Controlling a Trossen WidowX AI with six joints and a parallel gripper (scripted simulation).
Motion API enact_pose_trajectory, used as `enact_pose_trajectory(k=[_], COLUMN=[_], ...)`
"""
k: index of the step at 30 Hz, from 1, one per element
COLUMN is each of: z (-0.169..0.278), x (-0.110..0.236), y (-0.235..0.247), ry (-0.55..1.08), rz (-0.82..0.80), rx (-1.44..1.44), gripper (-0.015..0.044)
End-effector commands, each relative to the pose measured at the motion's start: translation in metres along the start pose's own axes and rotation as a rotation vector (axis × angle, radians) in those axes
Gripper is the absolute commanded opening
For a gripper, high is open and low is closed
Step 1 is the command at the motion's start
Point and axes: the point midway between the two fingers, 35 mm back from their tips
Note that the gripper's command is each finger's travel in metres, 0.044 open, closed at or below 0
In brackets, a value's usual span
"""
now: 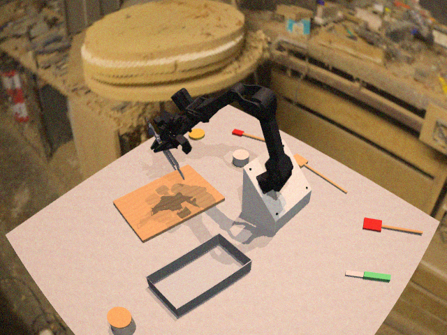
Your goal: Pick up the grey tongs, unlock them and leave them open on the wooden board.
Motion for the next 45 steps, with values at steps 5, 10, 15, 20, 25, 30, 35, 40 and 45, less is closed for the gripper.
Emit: enact_pose_trajectory(k=[5, 10, 15, 20, 25, 30, 35, 40, 45], z=[-0.003, -0.003, -0.002, 0.003, 0.009, 0.015, 0.022, 0.029, 0.036], x=[0.001, 0.001, -0.002, -0.012, -0.023, -0.034, -0.044, -0.051, -0.057], y=[0.001, 0.001, -0.001, -0.009, -0.015, -0.020, -0.022, -0.024, -0.023], ry=[-0.007, -0.007, 0.009, 0.082, 0.169, 0.264, 0.360, 0.458, 0.560], rz=[-0.003, -0.003, 0.000, 0.014, 0.026, 0.035, 0.040, 0.041, 0.038], rx=[0.002, 0.002, -0.002, -0.018, -0.033, -0.044, -0.048, -0.052, -0.052], gripper=[-0.0150, -0.0150, -0.0150, -0.0150, -0.0150, -0.0150, -0.0150, -0.0150, -0.0150])
Point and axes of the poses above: the point midway between the two fingers, 35 mm back from their tips, its own x axis back along the fingers, its own y axis across the jaws, z = x × y, and after that the axes turned 3 degrees about x, right-handed
